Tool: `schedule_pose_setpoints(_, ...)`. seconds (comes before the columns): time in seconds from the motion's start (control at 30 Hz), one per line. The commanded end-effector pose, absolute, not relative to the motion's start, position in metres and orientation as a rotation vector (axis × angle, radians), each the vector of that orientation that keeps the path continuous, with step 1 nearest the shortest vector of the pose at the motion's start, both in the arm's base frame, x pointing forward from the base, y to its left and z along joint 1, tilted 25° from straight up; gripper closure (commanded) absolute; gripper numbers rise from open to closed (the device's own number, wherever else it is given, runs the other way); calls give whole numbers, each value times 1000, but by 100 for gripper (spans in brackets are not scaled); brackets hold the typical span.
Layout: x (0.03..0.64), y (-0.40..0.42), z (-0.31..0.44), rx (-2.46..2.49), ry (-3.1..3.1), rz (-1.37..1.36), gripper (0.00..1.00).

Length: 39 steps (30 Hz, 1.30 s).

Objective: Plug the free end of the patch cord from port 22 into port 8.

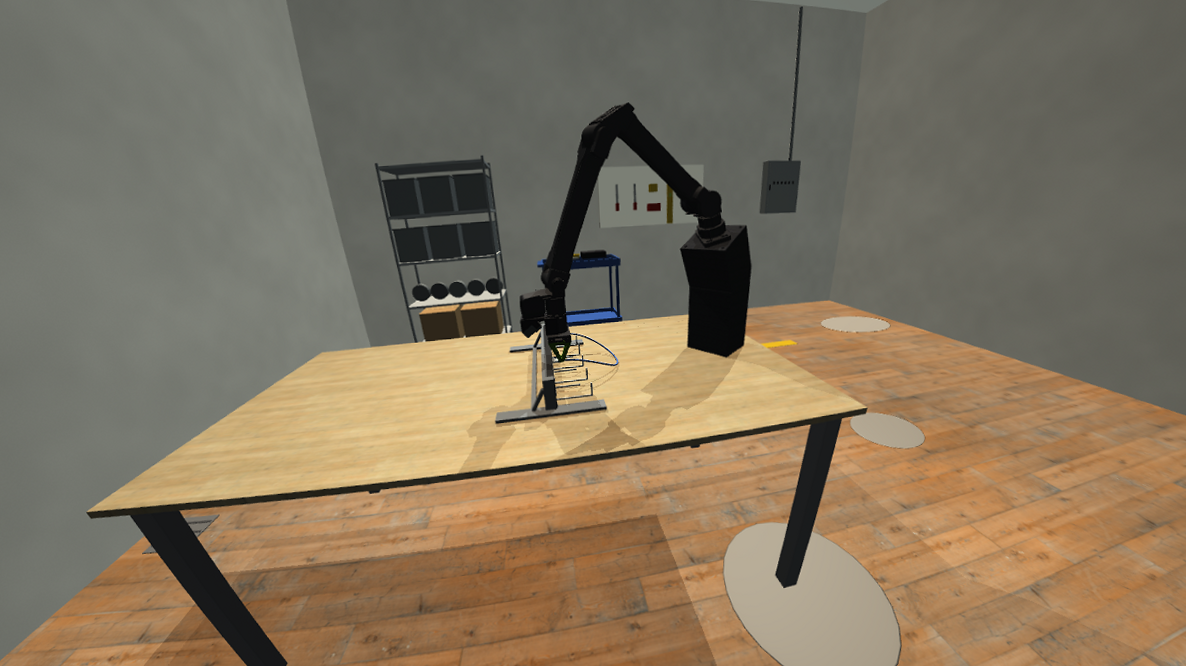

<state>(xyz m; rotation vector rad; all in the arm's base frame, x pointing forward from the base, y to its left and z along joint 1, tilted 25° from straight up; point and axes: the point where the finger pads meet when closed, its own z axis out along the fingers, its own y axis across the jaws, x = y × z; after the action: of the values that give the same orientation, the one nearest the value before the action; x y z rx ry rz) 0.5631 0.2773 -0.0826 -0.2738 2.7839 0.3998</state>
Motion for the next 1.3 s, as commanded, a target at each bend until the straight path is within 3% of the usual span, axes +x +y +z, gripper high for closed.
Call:
schedule_pose_setpoints(0.0,575,274,-72,-274,2743,398,100)
schedule_pose_setpoints(1.27,586,275,-68,-225,2752,402,100)
